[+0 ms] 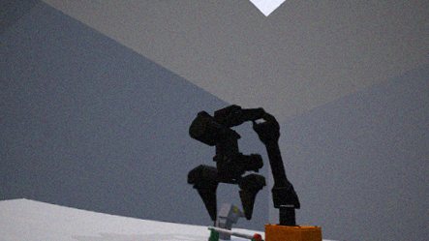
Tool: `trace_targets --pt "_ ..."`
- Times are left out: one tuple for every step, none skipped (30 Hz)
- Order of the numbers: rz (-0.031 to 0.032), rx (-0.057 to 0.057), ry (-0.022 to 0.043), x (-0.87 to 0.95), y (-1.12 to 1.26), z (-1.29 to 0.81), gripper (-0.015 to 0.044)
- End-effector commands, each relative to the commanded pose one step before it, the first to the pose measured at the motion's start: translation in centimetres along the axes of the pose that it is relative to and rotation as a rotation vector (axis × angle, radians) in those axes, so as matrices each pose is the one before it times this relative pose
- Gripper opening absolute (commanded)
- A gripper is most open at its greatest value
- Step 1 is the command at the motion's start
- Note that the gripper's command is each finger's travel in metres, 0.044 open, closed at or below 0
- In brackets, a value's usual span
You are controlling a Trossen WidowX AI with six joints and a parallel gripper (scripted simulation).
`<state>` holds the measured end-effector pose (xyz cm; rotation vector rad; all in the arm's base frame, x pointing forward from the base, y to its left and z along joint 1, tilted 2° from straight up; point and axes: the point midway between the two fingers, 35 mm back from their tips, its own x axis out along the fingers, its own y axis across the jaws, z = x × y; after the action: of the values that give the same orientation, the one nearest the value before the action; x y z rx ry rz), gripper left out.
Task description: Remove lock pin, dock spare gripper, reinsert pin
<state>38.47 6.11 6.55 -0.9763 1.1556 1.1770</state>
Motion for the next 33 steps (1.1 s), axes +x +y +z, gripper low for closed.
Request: trace_targets --pt "-0.00146 -0.0003 -0.00036 -1.061 0.063 0.166 0.044" --pt "0.00143 0.0002 0.00036 -0.124 0.039 0.012 0.044" --pt "0.00228 0.0004 0.00057 -0.197 0.06 0.019 0.044" --pt "0.00144 0.0002 0.00036 -0.124 0.039 0.012 0.044" --pt "0.00222 0.0004 0.00056 -0.199 0.06 0.019 0.044" --pt "0.00139 0.0002 0.00035 -0.124 0.039 0.012 0.044" --pt "0.00218 0.0004 0.00055 -0.201 0.06 0.02 0.044" --pt "0.00136 0.0002 0.00034 -0.126 0.039 0.012 0.044" --pt "0.00212 0.0004 0.00053 -0.204 0.06 0.02 0.044" --pt "0.00132 0.0002 0.00033 -0.127 0.038 0.012 0.044" --pt "0.00204 0.0004 0.00051 -0.207 0.06 0.021 0.044" --pt "0.00126 0.0002 0.00032 -0.128 0.038 0.013 0.044" --pt "0.00201 0.0003 0.0005 -0.209 0.06 0.021 0.044" --pt "0.00124 0.0002 0.00031 -0.129 0.038 0.013 0.044" --pt "0.00193 0.0003 0.00048 -0.212 0.06 0.022 0.044" --pt "0.00118 0.0002 0.0003 -0.13 0.037 0.013 0.044" --pt "0.00188 0.0003 0.00047 -0.214 0.06 0.022 0.044" --pt "0.00115 0.0002 0.00029 -0.131 0.037 0.013 0.044" --pt "0.00182 0.0003 0.00046 -0.216 0.06 0.022 0.044" --pt "0.00111 0.0002 0.00028 -0.131 0.037 0.013 0.044" --pt "0.00178 0.0003 0.00044 -0.22 0.06 0.023 0.044" --pt "0.00248 0.0004 0.00062 0.869 -0.057 -0.134 0.044" --pt "-0.00004 0.0 -0.00001 -0.111 0.001 0.019 0.044" --pt "-0.00006 0.0 -0.00001 -0.203 0.003 0.034 0.044" --pt "-0.00009 0.0 -0.00002 -0.303 0.007 0.05 0.044" --pt "-0.00012 0.0 -0.00003 -0.412 0.015 0.067 0.044" --pt "-0.00013 0.0 -0.00003 -0.468 0.025 0.074 0.044" --pt "-0.00013 0.0 -0.00003 -0.528 0.038 0.081 0.044" --pt "-0.00013 0.0 -0.00003 -0.583 0.054 0.086 0.044" --pt "-0.00013 0.0 -0.00003 -0.616 0.071 0.088 0.044" --pt "-0.00011 0.0 -0.00002 -0.629 0.087 0.086 0.044" --pt "-0.0001 0.0 -0.00002 -0.632 0.103 0.082 0.044" --pt "-0.00008 0.0 -0.00002 -0.628 0.117 0.078 0.044"
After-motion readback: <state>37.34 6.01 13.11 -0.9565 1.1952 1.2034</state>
